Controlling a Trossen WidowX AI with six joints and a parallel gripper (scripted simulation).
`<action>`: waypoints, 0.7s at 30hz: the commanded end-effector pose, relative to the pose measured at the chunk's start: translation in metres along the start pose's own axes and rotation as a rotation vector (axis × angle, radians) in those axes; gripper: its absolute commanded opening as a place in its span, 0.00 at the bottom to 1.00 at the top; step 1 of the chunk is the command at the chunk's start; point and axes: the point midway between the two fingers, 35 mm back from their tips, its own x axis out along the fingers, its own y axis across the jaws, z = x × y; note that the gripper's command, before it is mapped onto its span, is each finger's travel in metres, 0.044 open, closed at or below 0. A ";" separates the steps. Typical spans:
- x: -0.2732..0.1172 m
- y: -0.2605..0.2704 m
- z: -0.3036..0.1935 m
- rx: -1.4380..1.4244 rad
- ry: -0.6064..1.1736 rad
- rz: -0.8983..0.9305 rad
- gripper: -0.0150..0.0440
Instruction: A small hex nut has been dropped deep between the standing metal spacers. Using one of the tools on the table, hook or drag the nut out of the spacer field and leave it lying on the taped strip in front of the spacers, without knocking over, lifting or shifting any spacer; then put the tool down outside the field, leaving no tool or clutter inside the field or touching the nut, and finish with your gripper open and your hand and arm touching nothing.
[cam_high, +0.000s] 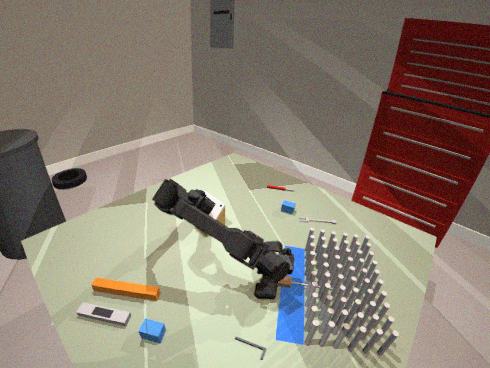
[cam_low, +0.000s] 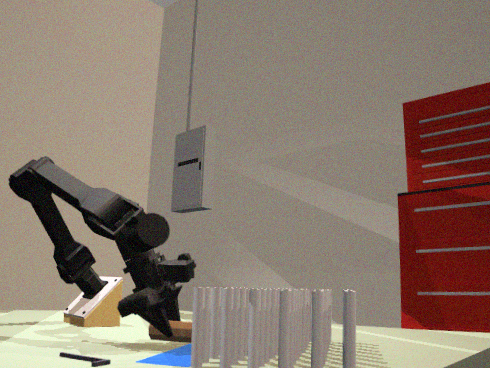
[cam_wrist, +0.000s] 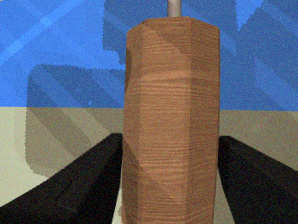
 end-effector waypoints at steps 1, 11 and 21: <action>0.006 0.003 -0.002 -0.012 0.001 0.007 0.25; 0.006 0.002 -0.004 -0.011 0.001 0.007 0.25; 0.004 0.001 -0.010 -0.010 0.001 0.006 0.25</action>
